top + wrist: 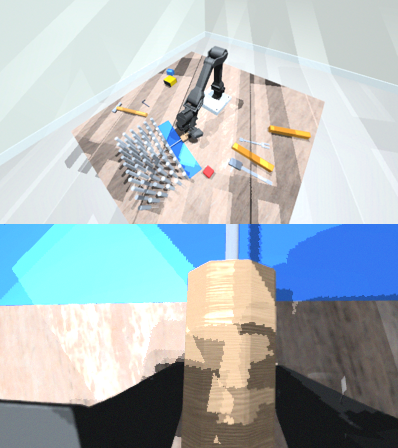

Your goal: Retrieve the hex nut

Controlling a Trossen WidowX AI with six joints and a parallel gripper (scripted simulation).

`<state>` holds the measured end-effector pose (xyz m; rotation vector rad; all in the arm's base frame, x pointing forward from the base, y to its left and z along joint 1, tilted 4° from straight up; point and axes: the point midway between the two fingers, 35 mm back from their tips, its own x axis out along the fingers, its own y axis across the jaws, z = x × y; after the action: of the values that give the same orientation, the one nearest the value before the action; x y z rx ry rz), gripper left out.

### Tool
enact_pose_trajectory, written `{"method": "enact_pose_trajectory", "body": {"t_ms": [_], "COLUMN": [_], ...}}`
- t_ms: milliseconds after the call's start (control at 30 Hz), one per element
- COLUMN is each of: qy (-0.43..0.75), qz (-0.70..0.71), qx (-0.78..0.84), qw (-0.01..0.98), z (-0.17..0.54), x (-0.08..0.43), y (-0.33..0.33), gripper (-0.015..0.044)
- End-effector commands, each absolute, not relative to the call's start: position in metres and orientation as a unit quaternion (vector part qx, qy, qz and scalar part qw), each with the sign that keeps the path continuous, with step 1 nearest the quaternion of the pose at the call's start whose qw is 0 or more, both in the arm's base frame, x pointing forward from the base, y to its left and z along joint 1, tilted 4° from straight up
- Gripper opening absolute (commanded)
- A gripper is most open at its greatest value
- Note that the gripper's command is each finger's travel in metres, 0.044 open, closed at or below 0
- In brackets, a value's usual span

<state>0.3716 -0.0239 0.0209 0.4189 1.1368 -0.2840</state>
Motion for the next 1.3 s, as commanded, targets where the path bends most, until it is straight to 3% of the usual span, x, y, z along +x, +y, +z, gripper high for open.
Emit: {"method": "enact_pose_trajectory", "body": {"t_ms": [0, 1267], "qy": [0.527, 0.526], "qz": [-0.130, -0.130], "qx": [0.196, 0.196], "qw": [0.817, 0.817], "z": [0.025, 0.025], "x": [0.378, 0.399], "y": [-0.025, -0.035], "gripper": [0.0000, 0.0000]}}
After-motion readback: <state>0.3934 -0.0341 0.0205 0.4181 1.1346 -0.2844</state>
